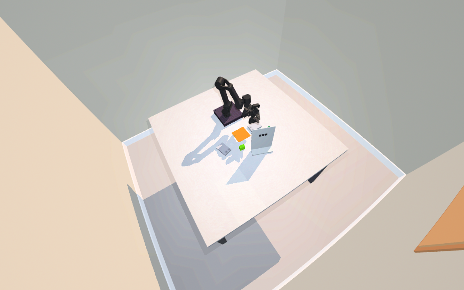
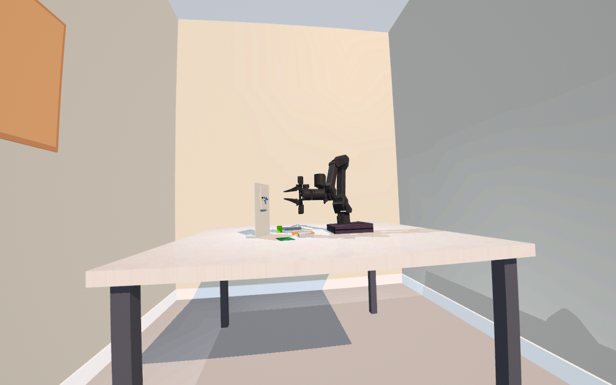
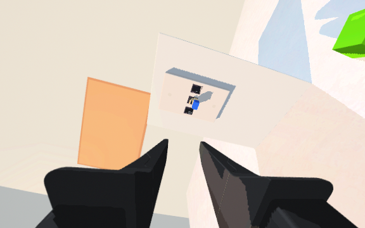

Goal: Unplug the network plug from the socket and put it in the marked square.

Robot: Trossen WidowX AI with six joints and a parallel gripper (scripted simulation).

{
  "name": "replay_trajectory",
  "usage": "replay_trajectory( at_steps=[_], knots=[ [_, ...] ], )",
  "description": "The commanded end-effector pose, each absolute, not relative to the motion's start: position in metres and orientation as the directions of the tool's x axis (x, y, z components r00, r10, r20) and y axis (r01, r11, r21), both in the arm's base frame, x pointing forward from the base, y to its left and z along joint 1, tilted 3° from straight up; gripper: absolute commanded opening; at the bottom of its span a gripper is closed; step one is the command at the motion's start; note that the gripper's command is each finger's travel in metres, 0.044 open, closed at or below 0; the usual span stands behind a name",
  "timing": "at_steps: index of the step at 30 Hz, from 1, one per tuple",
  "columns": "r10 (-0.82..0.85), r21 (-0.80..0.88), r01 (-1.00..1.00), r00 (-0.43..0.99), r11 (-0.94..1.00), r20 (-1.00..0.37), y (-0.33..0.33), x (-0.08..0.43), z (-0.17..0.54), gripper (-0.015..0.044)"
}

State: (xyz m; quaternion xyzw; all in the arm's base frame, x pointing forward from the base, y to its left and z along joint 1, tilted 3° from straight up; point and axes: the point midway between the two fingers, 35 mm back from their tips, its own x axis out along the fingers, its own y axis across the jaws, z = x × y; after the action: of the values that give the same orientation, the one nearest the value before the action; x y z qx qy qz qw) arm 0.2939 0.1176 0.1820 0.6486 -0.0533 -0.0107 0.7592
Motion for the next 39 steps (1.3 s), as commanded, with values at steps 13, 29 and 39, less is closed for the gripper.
replay_trajectory(
  at_steps=[13,29,39],
  knots=[
    [-0.095,0.998,-0.059,0.994,-0.003,0.058,0.119,0.289,0.166,0.0156],
    [-0.095,0.998,-0.062,0.994,-0.002,0.062,0.101,0.333,0.169,0.0156],
    [-0.095,0.998,-0.063,0.993,0.000,0.063,0.097,0.348,0.171,0.0156]
  ],
)
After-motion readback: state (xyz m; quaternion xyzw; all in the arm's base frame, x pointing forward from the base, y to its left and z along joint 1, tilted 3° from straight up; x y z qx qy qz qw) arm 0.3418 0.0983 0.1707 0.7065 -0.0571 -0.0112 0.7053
